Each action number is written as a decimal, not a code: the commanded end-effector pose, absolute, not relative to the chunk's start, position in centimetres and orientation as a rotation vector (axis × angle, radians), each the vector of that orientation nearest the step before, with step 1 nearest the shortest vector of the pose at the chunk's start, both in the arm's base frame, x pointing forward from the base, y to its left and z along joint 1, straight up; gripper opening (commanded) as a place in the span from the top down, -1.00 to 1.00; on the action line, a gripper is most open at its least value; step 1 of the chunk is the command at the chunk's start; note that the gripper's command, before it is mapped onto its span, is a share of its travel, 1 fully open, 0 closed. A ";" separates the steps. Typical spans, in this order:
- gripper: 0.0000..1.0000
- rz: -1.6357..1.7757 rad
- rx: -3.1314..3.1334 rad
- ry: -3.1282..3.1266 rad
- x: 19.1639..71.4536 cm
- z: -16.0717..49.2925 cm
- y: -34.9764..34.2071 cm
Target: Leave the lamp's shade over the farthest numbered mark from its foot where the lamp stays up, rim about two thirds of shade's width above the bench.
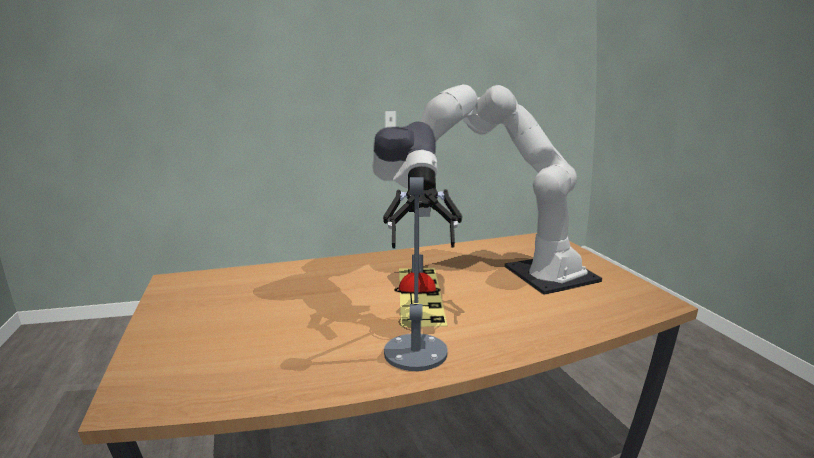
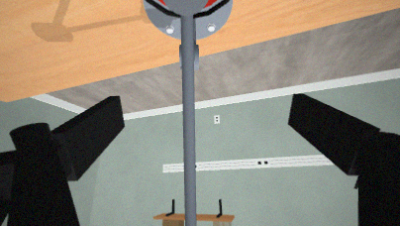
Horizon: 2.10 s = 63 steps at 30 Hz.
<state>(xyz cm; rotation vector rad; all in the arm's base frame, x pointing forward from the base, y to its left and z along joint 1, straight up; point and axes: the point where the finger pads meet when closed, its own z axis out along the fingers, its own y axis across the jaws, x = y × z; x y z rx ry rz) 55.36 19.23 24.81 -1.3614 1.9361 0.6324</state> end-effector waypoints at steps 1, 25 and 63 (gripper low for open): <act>-1.00 0.621 -1.352 1.942 55.9 24.4 19.1; 0.80 0.609 -1.344 1.946 56.7 23.8 19.2; 0.80 0.615 -1.364 1.936 56.3 22.1 16.7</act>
